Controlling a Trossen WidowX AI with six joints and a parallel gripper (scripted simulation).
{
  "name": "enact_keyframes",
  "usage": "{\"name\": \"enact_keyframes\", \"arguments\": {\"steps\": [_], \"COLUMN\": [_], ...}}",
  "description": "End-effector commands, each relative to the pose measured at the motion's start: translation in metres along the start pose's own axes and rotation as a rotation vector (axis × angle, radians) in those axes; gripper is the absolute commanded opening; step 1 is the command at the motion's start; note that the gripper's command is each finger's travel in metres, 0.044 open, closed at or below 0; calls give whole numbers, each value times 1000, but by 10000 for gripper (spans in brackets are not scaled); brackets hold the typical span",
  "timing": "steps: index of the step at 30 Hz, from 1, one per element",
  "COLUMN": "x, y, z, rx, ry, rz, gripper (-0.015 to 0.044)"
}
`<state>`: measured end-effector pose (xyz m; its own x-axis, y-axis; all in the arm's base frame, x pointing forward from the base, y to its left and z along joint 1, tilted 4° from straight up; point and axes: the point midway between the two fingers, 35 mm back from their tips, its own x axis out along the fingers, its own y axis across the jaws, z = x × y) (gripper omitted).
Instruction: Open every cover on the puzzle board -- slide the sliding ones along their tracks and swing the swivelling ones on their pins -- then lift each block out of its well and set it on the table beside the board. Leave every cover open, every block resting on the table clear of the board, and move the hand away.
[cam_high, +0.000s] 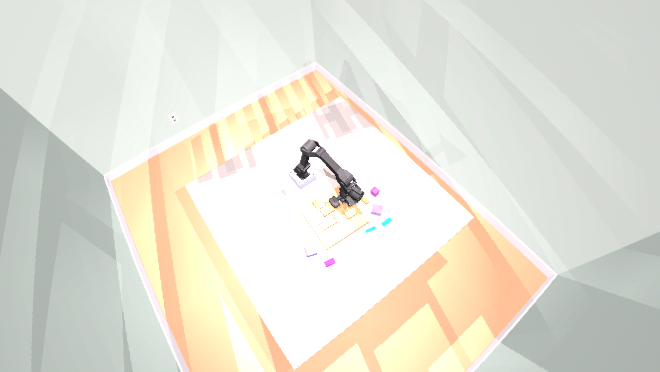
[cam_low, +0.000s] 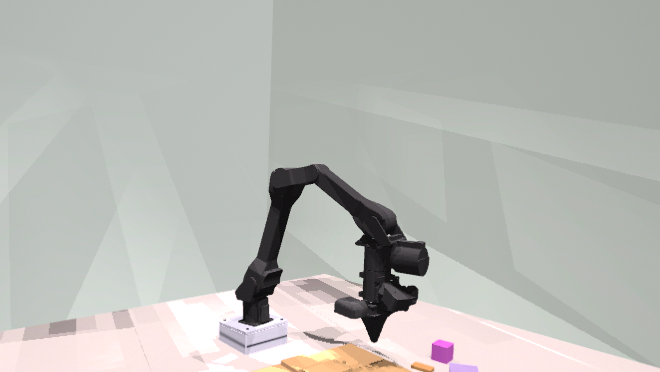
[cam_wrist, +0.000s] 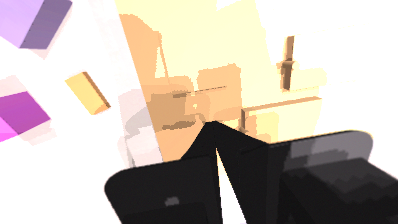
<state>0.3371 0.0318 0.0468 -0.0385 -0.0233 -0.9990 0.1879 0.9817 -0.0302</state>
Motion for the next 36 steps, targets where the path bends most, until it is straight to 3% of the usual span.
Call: {"name": "enact_keyframes", "arguments": {"steps": [1, 36], "x": [0, 34], "y": [1, 2], "z": [0, 2], "rx": [5, 5], "ry": [0, 0], "rz": [3, 3], "gripper": [0, 0]}}
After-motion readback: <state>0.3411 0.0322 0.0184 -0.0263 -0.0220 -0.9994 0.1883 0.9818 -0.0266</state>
